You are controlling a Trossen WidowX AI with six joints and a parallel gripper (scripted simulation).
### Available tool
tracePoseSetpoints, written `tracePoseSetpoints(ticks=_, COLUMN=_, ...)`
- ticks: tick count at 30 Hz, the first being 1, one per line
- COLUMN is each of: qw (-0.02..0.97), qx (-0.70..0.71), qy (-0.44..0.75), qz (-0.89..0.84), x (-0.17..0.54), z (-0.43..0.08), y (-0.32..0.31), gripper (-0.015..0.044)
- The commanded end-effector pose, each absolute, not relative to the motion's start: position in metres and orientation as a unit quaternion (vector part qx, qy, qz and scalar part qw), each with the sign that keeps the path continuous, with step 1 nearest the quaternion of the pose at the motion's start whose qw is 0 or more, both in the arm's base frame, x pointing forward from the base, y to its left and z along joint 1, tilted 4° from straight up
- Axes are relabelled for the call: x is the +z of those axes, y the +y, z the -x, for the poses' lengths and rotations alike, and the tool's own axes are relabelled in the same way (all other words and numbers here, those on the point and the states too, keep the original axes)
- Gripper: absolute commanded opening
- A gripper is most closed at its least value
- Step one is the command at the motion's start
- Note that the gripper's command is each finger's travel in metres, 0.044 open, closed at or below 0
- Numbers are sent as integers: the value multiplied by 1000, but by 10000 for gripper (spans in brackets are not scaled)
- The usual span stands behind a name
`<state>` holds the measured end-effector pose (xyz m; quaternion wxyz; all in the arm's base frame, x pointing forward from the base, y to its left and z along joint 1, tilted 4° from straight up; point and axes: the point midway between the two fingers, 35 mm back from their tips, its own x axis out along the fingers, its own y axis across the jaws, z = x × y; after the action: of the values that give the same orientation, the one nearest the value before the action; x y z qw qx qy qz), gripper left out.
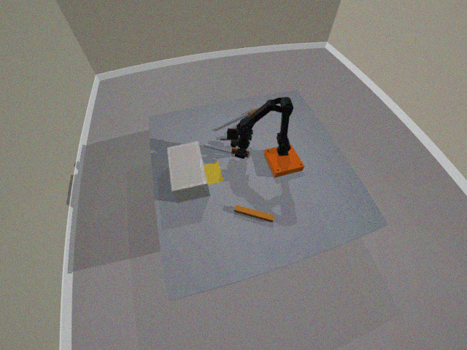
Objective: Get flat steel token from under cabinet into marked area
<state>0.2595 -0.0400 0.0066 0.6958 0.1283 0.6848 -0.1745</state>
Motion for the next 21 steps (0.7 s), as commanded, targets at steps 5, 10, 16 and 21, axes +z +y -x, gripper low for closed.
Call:
tracePoseSetpoints(ticks=5, qw=696, qx=-178, qy=683, qz=-129, x=8, z=-260, y=-50, gripper=0)
tracePoseSetpoints(ticks=10, qw=696, qx=-178, qy=683, qz=-129, x=9, z=-259, y=-55, gripper=0)
tracePoseSetpoints(ticks=16, qw=696, qx=-178, qy=683, qz=-129, x=9, z=-258, y=-61, gripper=0)
tracePoseSetpoints(ticks=21, qw=696, qx=-178, qy=683, qz=-129, x=10, z=-258, y=-67, gripper=0)
